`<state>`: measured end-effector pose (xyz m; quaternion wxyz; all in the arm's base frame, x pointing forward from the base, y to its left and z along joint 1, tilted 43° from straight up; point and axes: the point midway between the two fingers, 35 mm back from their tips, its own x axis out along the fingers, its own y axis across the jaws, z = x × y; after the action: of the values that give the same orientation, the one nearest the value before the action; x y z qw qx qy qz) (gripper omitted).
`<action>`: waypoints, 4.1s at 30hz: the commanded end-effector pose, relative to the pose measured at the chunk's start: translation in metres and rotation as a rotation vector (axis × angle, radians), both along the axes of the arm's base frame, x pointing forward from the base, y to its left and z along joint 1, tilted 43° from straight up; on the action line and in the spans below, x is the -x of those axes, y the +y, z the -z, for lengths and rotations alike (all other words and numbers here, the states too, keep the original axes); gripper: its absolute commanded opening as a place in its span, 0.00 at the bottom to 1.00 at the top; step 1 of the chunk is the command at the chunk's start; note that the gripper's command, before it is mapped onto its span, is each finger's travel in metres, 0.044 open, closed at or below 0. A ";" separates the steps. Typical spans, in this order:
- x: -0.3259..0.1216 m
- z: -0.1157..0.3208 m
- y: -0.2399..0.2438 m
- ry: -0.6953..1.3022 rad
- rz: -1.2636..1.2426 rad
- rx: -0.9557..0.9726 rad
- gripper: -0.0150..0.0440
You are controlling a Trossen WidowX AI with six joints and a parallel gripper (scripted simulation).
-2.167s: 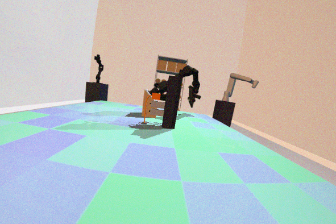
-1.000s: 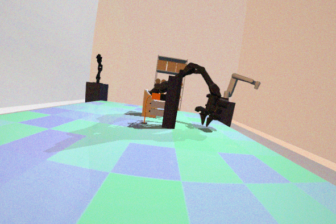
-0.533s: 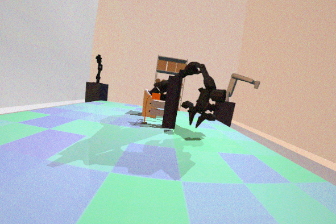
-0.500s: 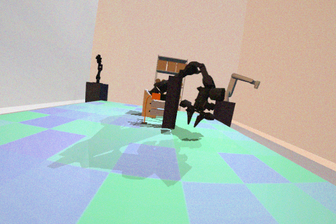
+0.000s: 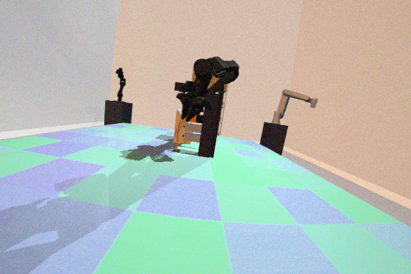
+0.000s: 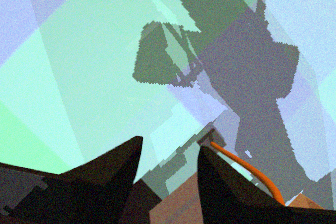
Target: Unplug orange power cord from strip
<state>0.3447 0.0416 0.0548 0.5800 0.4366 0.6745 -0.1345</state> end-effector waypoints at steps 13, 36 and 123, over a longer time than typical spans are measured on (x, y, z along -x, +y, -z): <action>0.077 0.008 -0.055 0.484 0.557 -0.277 0.53; 0.077 -0.013 -0.032 0.484 0.557 -0.278 0.53; 0.077 0.017 -0.052 0.474 0.531 -0.285 0.53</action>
<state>0.2676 -0.0114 0.0367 0.2894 0.6269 0.6658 -0.2828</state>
